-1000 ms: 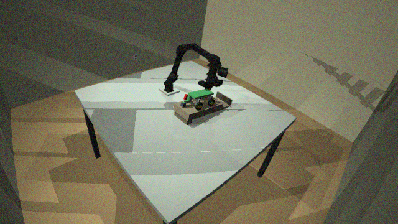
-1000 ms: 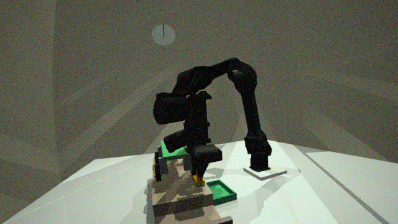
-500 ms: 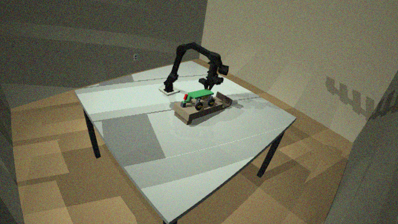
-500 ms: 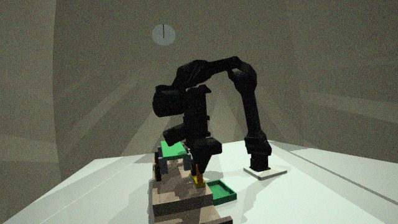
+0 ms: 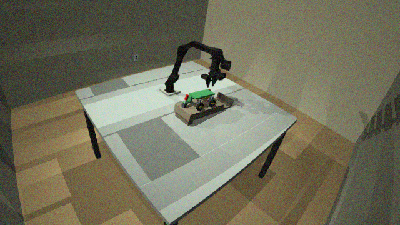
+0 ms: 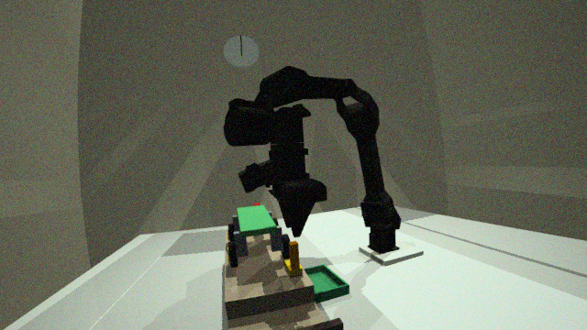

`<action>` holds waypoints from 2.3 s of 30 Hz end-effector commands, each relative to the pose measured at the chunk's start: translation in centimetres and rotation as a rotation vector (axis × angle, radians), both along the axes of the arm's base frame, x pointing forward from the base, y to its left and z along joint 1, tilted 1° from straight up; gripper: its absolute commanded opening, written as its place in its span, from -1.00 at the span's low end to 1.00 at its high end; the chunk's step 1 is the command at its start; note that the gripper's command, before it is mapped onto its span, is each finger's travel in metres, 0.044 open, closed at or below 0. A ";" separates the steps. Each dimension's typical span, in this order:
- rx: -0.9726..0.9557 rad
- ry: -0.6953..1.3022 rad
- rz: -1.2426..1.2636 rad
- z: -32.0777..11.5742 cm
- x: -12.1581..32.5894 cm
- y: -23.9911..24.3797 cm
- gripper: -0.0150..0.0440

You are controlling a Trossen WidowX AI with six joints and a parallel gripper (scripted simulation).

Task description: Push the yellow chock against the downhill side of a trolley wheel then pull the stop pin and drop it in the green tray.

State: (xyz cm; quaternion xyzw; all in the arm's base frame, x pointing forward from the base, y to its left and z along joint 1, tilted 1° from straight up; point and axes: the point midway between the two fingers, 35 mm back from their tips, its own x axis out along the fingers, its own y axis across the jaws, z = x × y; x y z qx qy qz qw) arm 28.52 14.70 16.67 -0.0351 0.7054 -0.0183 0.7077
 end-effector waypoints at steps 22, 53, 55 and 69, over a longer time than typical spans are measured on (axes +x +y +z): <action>-0.122 -0.095 0.548 3.3 5.2 -9.9 0.15; -0.176 0.277 1.538 4.7 4.0 -23.1 0.15; -0.176 0.277 1.538 4.7 4.0 -23.1 0.15; -0.177 0.277 1.545 3.5 4.1 -23.4 0.15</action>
